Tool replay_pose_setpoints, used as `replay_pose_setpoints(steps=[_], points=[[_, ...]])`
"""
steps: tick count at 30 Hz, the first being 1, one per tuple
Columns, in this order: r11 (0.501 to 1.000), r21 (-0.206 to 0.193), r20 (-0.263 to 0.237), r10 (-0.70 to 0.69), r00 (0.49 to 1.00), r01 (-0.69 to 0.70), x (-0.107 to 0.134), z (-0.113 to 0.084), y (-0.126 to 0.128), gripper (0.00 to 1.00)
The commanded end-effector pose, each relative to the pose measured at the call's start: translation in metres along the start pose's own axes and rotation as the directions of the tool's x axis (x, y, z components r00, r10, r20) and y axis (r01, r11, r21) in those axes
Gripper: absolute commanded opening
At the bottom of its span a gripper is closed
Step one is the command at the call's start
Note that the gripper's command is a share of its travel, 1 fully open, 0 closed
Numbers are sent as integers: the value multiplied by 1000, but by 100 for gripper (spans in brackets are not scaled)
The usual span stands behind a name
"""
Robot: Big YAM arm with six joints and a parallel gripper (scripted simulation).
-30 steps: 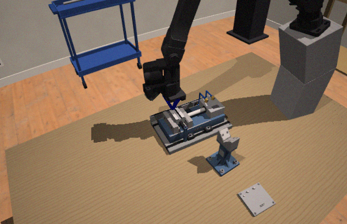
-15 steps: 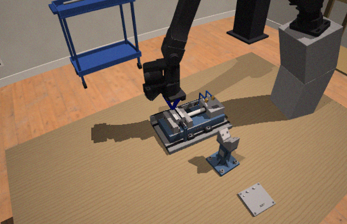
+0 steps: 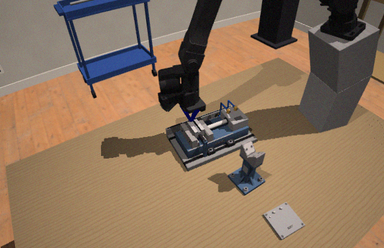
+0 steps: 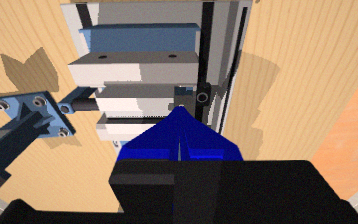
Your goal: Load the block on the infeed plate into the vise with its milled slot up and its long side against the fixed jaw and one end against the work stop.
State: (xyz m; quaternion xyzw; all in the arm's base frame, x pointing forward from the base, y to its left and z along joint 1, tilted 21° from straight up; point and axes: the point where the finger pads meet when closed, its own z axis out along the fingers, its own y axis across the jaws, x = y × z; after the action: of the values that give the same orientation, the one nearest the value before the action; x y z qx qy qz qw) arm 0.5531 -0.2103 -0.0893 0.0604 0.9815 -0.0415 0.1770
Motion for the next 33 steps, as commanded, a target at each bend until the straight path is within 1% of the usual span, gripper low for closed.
replay_pose_setpoints(steps=[1,14,18,23,26,33], points=[[1000,3,38,-9,999,9,-13,-11,9,0],[1000,2,40,-26,999,26,-15,-10,7,0],[1000,9,40,-8,999,7,-18,-8,-14,0],[1000,0,8,-6,1000,6,-8,1,-21,0],[1000,4,20,-7,1000,7,-13,-5,-27,0],[1000,1,11,-7,1000,7,-9,0,-32,0]])
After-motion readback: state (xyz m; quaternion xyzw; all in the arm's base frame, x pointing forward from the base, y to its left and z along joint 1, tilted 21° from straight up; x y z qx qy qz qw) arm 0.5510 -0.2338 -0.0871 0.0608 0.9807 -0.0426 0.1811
